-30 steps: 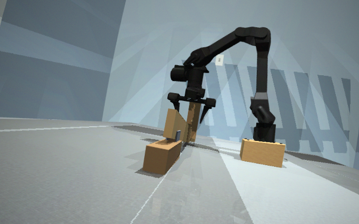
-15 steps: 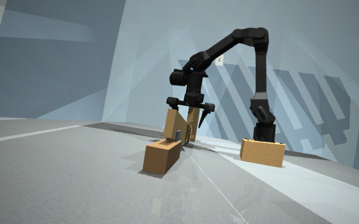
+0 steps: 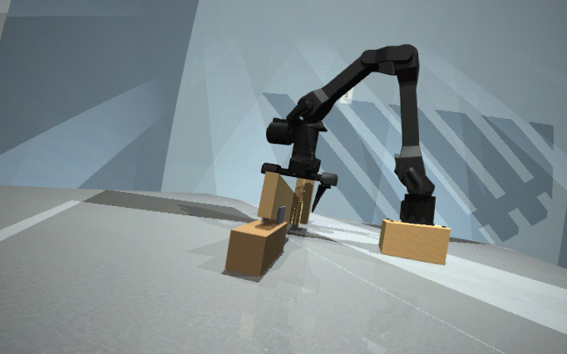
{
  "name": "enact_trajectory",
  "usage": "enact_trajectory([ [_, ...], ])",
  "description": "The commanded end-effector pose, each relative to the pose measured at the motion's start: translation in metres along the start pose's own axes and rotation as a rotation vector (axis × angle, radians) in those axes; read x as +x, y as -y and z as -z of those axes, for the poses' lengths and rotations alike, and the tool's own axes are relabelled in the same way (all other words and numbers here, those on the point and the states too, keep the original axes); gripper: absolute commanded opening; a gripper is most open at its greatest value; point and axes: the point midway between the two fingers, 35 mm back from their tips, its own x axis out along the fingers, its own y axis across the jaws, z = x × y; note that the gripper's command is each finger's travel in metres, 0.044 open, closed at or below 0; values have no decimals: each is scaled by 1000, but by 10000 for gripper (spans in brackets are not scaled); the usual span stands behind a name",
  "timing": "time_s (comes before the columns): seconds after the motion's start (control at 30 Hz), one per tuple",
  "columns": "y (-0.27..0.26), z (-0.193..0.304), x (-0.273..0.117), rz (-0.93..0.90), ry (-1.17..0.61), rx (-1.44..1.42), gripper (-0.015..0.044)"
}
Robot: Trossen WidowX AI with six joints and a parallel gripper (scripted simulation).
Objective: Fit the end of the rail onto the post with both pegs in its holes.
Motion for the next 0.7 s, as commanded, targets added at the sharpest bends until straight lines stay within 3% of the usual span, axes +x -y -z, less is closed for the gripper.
enact_trajectory([
  [0.0,-3,0,8,-11,-1,-3,440],
  [0.47,-5,-1,28,-12,-1,-3,440],
  [0.67,-5,-1,28,-12,-1,-3,282],
])
